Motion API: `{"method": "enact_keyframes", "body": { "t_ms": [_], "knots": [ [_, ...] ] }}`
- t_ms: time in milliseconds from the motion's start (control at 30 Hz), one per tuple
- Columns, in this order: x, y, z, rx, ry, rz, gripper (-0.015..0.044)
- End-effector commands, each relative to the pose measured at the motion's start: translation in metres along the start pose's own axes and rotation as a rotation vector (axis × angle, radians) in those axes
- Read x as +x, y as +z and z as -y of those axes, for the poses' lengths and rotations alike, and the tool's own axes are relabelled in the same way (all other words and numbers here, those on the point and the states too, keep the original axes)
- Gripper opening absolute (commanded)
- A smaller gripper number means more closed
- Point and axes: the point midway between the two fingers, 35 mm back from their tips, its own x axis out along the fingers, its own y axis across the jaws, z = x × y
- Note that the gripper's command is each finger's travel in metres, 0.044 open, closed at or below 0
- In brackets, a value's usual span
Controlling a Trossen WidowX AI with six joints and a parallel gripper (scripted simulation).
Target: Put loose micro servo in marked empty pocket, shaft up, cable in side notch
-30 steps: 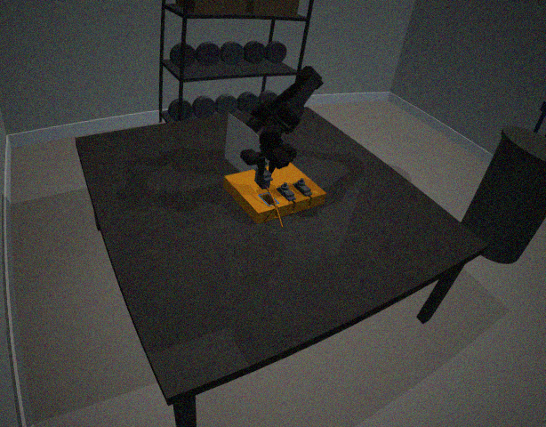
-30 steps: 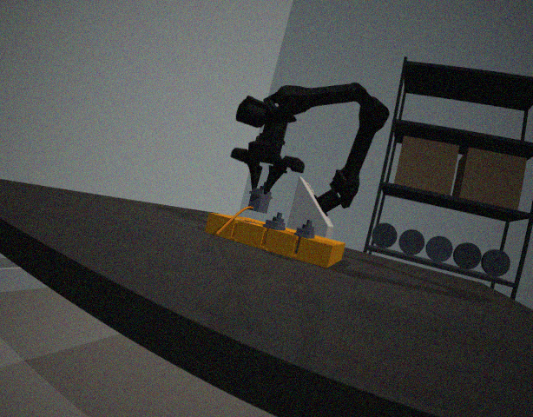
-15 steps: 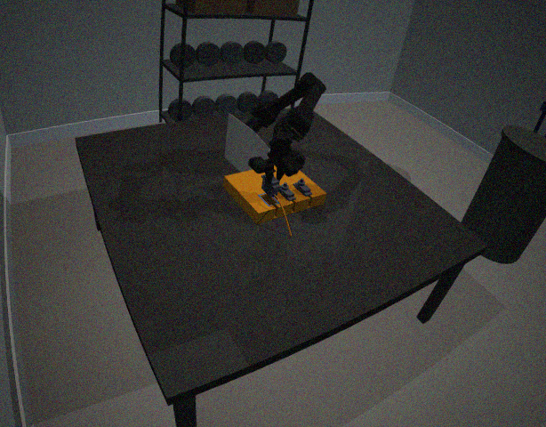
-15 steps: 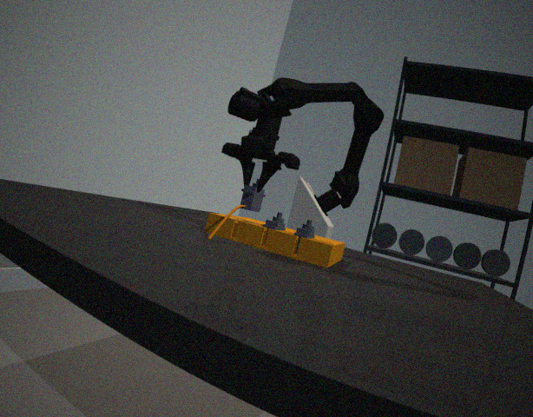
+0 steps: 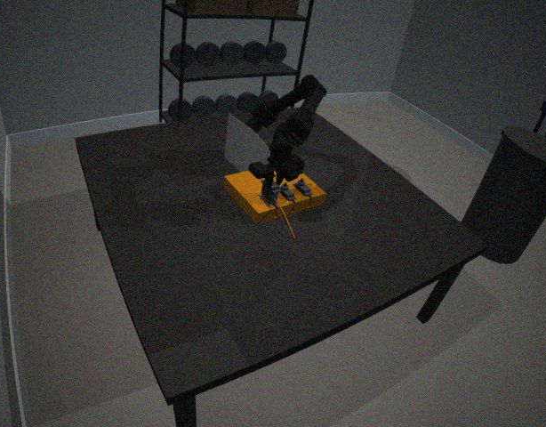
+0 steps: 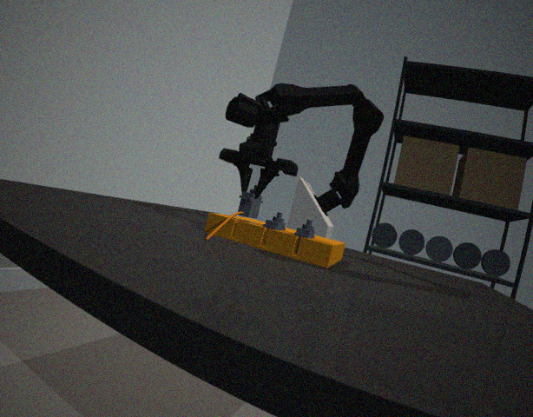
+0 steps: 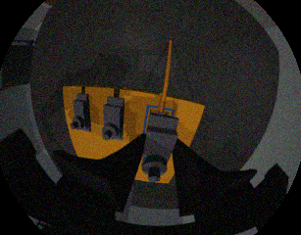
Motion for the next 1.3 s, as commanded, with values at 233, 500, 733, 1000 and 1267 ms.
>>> {"method": "enact_keyframes", "body": {
  "t_ms": [233,500,733,1000,1267],
  "knots": [
    [0.003,0.0,0.001,0.01,0.005,0.005,0.0],
    [0.008,0.0,0.001,0.01,0.005,0.005,0.0],
    [0.015,0.0,0.001,0.01,0.006,0.005,0.0],
    [0.023,0.0,0.001,0.01,0.006,0.005,0.0],
    [0.032,0.0,0.0,0.009,0.006,0.005,0.0]
  ]
}}
